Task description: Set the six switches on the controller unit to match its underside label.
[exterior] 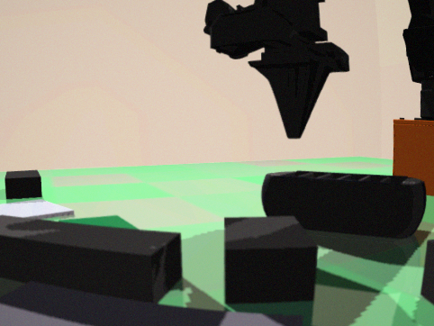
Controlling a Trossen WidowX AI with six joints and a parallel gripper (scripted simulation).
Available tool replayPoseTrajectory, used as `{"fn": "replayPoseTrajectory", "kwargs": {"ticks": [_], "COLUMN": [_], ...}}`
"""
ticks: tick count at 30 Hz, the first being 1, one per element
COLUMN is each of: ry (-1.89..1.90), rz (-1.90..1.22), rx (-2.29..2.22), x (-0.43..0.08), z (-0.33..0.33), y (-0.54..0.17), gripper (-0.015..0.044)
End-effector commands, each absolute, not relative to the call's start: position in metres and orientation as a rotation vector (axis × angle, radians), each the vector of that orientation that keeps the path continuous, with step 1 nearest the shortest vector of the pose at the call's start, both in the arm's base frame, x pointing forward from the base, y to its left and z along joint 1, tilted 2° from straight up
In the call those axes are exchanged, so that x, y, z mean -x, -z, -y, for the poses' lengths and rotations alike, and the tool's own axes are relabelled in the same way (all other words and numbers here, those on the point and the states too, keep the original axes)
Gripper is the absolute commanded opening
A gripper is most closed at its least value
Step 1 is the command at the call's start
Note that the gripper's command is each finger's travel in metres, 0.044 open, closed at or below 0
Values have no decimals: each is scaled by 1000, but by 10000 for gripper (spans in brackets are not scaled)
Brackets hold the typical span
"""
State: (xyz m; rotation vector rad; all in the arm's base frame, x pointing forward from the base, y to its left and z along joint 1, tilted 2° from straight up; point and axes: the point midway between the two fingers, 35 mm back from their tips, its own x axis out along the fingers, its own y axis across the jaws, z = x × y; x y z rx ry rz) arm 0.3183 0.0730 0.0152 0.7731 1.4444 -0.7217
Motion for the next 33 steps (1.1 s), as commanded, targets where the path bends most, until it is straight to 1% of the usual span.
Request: {"fn": "replayPoseTrajectory", "kwargs": {"ticks": [1, 33], "ry": [713, 713], "rz": [-1443, -1444], "rx": [-767, -767], "x": [-322, -322], "z": [-71, -72], "y": [-16, 28], "gripper": [0, 0]}}
